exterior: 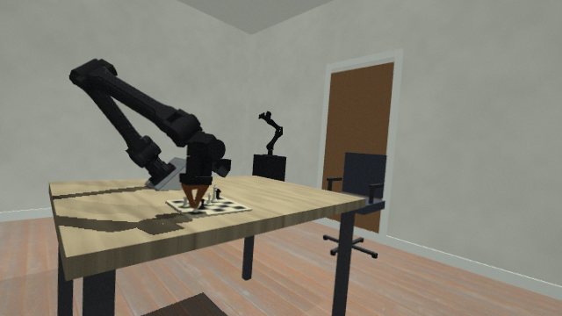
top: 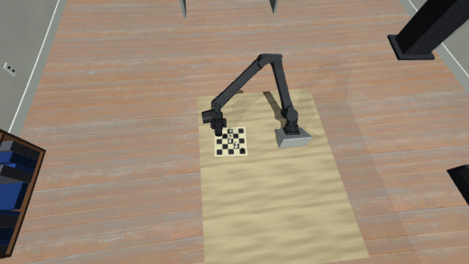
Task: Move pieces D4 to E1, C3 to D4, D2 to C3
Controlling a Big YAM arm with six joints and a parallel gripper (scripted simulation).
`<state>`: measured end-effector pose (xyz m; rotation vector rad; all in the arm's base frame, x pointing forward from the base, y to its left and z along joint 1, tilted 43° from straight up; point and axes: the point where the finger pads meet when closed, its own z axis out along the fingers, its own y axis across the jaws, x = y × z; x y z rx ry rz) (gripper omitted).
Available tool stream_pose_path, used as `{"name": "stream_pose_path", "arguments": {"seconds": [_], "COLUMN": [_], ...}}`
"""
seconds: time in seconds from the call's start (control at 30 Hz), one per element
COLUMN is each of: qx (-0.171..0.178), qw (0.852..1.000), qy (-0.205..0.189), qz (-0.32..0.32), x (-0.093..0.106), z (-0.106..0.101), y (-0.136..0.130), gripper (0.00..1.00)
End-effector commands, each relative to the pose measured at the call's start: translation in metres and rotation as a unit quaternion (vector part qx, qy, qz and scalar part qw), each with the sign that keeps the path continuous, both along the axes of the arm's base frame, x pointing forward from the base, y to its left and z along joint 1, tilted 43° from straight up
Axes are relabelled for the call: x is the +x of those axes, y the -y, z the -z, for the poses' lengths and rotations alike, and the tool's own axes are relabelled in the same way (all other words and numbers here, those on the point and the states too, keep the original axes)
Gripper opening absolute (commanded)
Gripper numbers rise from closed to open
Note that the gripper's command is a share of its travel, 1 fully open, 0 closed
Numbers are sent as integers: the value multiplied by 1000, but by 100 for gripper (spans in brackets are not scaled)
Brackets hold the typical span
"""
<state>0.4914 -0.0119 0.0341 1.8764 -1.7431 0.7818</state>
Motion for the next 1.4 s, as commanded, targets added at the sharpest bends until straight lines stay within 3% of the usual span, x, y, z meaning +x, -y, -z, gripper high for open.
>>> {"name": "stream_pose_path", "arguments": {"seconds": [0.0,1.37], "qx": [1,-1], "qw": [1000,1000], "qy": [10,2], "qz": [11,4], "x": [12,7], "z": [-1,5], "y": [4,7], "gripper": [0,0]}}
